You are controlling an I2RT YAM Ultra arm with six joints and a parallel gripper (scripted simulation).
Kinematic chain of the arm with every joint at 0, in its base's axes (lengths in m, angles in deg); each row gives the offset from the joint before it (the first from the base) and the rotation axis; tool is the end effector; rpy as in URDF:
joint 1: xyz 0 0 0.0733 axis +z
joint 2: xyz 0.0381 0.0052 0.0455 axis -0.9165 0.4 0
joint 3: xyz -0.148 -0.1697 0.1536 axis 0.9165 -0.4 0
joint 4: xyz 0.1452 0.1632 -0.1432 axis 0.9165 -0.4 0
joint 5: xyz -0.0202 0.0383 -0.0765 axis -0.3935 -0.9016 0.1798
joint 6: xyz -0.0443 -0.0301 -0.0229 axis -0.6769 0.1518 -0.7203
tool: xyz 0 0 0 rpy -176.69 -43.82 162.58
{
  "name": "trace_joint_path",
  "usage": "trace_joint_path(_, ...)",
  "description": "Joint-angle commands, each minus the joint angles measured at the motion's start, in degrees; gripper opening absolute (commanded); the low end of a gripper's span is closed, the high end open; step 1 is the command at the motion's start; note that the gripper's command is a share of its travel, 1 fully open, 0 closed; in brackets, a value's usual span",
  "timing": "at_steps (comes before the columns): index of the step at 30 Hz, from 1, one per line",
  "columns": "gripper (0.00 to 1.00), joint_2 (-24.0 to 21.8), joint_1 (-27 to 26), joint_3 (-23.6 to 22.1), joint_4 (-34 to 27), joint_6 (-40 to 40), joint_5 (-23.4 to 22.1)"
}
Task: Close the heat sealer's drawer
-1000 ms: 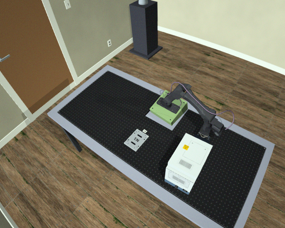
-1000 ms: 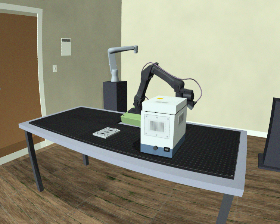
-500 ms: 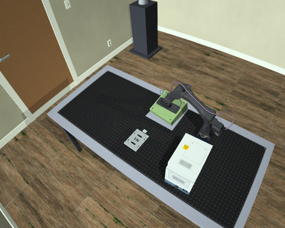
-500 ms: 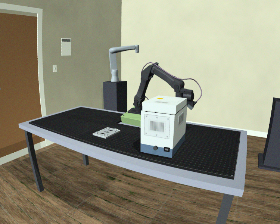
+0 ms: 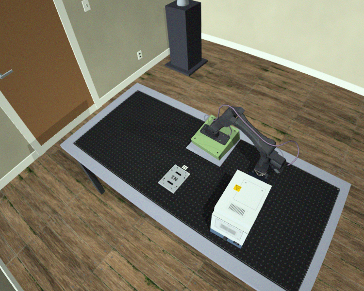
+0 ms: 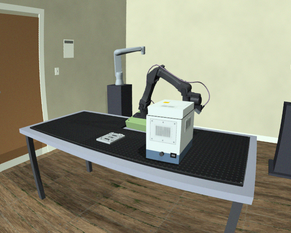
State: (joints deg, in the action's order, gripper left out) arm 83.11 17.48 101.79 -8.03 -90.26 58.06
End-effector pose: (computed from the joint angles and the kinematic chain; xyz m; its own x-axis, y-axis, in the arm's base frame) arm 0.0513 0.3865 0.1704 0.0929 -0.9945 0.0485 -0.9611 -0.1022 -0.2565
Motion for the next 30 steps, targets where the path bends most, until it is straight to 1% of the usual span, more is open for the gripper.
trace_joint_path(1, 0.45, -0.6, -0.06, 1.85, 0.02, -0.37, 0.15)
trace_joint_path(5, 0.45, -0.6, -0.06, 1.85, 0.02, -0.37, 0.15)
trace_joint_path(7, 0.45, -1.77, 0.48, 2.2, -1.26, 0.06, 0.14)
trace_joint_path(18, 0.45, -2.59, 1.31, 4.29, -4.28, 0.98, 0.13)
trace_joint_path(19, 0.45, -1.75, 1.39, 4.69, -4.72, 1.06, 0.16)
trace_joint_path(22, 0.45, -2.83, 1.57, 5.41, -5.71, 1.24, 0.09)
trace_joint_path(30, 0.45, -3.31, 2.08, 7.65, -8.55, 1.77, 0.1)
